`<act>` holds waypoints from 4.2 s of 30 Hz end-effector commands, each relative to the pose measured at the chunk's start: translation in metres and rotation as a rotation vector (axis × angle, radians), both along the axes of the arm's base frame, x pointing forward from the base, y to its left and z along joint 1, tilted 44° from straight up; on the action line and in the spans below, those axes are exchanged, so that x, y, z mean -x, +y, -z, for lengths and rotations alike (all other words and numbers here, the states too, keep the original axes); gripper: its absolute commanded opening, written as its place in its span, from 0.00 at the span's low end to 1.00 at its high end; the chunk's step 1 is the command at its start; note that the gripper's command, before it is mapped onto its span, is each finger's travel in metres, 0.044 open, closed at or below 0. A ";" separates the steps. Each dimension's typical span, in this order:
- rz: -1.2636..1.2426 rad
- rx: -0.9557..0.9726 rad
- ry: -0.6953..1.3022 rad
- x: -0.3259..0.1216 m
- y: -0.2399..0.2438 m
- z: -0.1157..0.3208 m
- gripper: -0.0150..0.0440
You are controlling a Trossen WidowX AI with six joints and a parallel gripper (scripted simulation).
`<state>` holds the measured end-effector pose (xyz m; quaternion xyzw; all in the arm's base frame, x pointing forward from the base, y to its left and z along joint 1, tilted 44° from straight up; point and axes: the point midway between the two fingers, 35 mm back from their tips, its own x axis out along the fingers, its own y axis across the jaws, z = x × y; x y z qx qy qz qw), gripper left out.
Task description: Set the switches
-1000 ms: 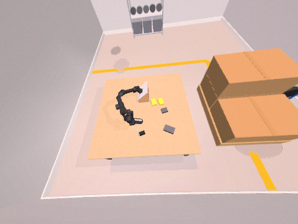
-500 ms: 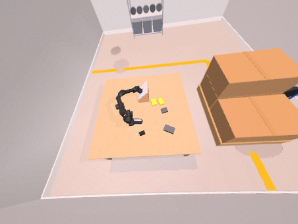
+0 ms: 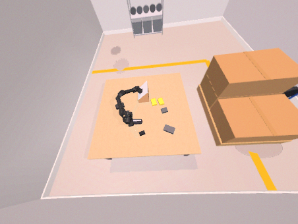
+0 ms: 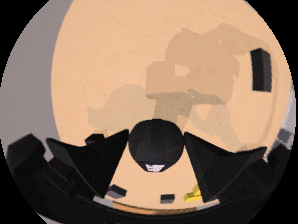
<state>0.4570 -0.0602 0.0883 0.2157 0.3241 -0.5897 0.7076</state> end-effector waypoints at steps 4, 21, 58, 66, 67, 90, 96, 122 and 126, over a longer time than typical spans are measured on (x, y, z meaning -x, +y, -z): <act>-0.008 -0.008 0.016 0.001 -0.003 0.005 0.83; -0.008 -0.007 0.016 -0.001 -0.016 0.009 0.83; -0.008 -0.005 0.015 -0.006 -0.042 0.022 0.83; -0.008 -0.005 0.015 -0.007 -0.047 0.026 0.83; -0.008 -0.005 0.015 -0.007 -0.048 0.026 0.83; 0.005 0.005 0.004 -0.008 -0.055 0.026 1.00; 0.005 0.002 0.005 -0.006 -0.043 0.028 1.00; -0.030 0.003 0.029 0.010 0.015 0.039 0.87; -0.232 0.030 0.160 0.013 0.018 0.033 0.69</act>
